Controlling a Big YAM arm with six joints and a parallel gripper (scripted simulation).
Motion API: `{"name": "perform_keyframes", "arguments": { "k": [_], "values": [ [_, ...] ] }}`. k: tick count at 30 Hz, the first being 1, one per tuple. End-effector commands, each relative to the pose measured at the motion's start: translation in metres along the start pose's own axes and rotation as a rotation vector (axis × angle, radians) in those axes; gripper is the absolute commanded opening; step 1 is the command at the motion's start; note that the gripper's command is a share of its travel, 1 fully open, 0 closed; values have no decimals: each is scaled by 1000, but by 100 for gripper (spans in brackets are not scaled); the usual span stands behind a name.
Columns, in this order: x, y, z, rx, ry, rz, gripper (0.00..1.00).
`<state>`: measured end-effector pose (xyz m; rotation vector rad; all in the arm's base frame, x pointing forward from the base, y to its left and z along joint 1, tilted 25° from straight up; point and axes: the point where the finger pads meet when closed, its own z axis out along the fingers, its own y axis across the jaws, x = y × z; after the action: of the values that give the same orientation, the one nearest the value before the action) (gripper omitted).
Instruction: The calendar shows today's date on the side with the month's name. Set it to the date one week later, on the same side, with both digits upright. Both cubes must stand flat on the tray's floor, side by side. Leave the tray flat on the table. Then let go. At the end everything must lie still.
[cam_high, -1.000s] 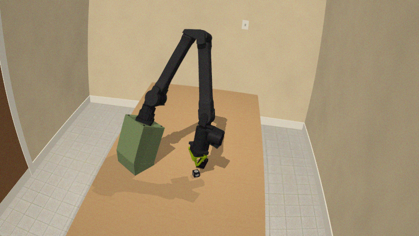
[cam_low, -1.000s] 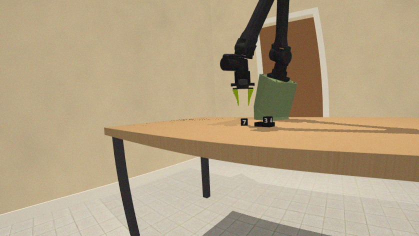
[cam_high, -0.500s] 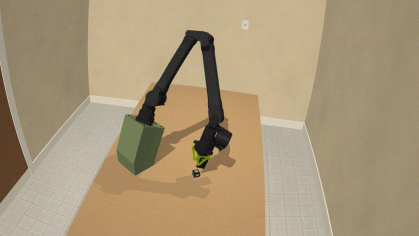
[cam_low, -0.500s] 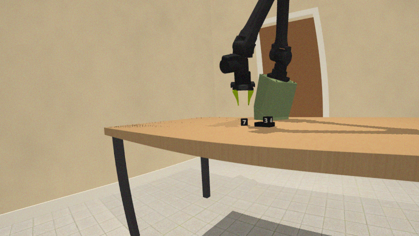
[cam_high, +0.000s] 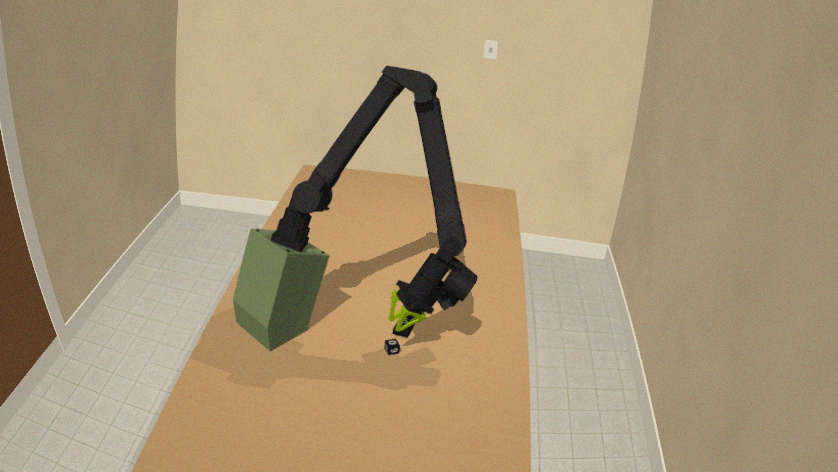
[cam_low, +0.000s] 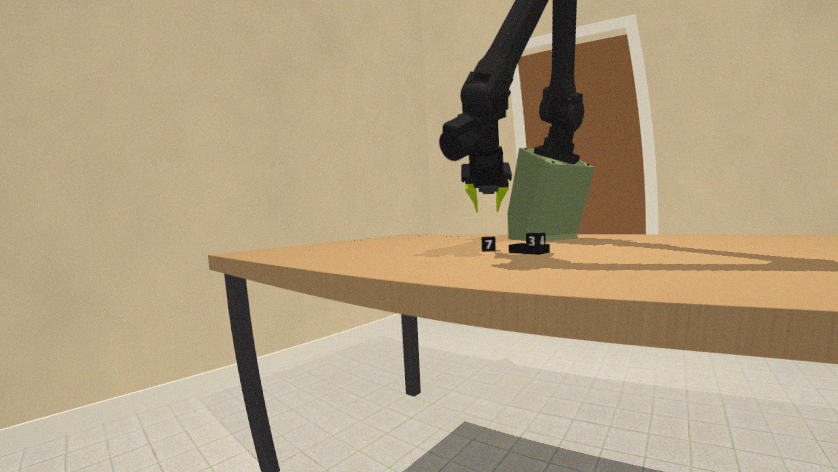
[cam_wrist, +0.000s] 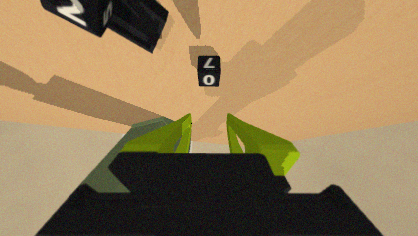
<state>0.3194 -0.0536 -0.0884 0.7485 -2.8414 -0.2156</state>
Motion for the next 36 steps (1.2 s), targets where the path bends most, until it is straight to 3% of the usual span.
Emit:
{"name": "perform_keyframes", "arguments": {
  "k": [1,6,9,13,24,36],
  "values": [
    [-8,-1,-1,-3,45,5,44],
    [-8,0,0,-3,200,5,44],
    [-9,0,-1,0,251,3,44],
    [0,-4,-10,1,236,30,44],
    [-5,-5,-10,13,222,21,44],
    [-10,-3,5,5,238,10,44]
  ]
}}
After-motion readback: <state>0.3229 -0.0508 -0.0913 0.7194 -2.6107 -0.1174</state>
